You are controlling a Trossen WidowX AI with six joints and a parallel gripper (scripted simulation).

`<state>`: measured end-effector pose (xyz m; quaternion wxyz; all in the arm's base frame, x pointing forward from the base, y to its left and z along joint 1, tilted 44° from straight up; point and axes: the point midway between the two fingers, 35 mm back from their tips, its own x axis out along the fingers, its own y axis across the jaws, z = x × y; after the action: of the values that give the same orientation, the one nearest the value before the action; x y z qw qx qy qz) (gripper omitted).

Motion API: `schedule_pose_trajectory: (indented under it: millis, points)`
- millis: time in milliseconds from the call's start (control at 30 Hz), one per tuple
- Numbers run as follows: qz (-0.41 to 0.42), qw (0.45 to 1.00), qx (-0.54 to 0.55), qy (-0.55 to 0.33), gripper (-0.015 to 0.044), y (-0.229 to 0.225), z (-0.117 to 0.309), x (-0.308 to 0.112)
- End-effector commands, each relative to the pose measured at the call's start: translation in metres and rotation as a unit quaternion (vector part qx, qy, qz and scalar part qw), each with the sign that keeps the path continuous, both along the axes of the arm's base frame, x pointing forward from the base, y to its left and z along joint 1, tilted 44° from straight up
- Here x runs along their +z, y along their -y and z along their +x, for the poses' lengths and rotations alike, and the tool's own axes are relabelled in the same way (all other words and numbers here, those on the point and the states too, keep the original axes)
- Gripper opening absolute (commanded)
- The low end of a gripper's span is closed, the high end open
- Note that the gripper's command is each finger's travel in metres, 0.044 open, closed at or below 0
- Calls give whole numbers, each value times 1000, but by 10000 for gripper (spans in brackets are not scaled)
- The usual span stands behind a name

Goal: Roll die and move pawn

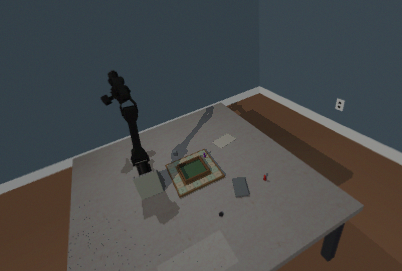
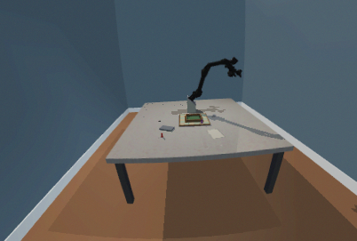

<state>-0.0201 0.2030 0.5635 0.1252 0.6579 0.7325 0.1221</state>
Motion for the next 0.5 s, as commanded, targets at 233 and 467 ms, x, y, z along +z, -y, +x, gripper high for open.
schedule_pose_trajectory:
  millis: [233, 467]
  points:
    - [-103, 980, -48, 161, 275, -65, 49, -77]
    - [-203, 941, -69, 261, 275, -91, 120, -158]
